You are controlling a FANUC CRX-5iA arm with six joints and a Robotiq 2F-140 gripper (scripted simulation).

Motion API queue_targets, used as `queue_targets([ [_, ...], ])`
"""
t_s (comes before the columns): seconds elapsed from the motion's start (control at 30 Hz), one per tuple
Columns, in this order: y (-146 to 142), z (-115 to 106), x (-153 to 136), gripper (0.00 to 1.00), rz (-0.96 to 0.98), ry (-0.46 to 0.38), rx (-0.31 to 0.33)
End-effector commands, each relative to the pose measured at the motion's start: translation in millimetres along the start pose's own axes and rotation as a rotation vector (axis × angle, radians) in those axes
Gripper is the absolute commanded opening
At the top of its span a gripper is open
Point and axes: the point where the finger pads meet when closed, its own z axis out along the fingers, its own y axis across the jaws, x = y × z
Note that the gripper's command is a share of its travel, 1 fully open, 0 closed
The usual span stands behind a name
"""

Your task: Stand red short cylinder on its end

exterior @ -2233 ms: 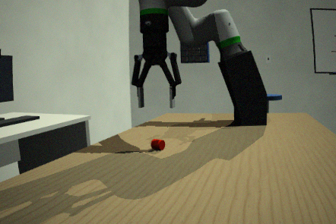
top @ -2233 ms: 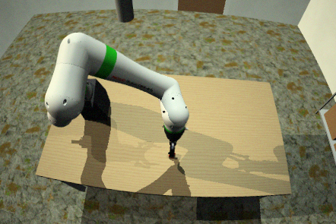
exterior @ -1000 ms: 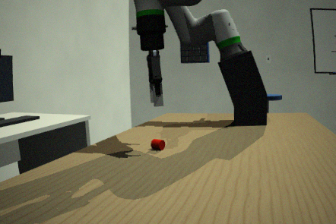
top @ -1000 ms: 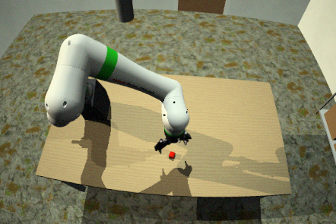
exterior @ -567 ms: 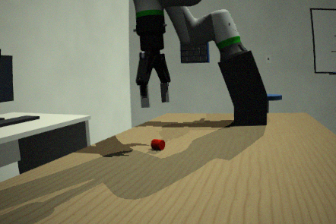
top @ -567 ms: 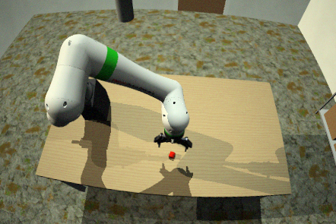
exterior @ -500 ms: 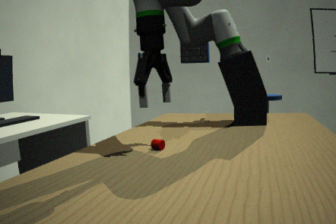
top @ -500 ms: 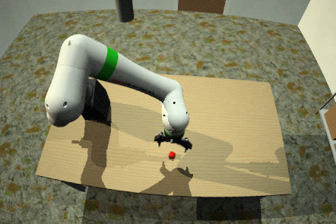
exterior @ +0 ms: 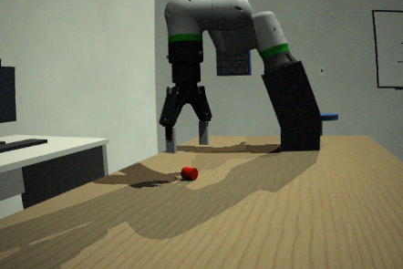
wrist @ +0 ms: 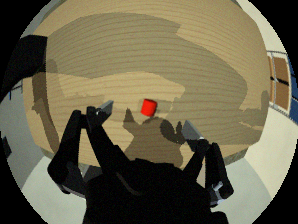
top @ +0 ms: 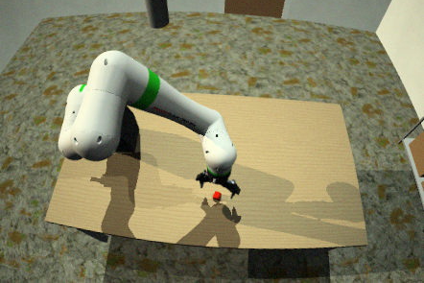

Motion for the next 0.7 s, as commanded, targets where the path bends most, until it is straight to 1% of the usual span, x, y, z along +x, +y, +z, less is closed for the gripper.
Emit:
queue_targets([
  [0.0, 0.5, 2.6, -0.2, 1.00, 0.001, -0.002, -0.002],
  [0.33, 0.5, 3.8, -0.3, 1.00, 0.001, -0.002, -0.002],
  [0.4, 0.5, 10.0, -0.3, 1.00, 0.001, -0.002, -0.002],
  [0.57, 0.6, 34.0, -0.3, 1.00, 0.001, -0.002, -0.002],
  [0.67, 0.6, 37.6, -0.3, 1.00, 0.001, -0.002, -0.002],
])
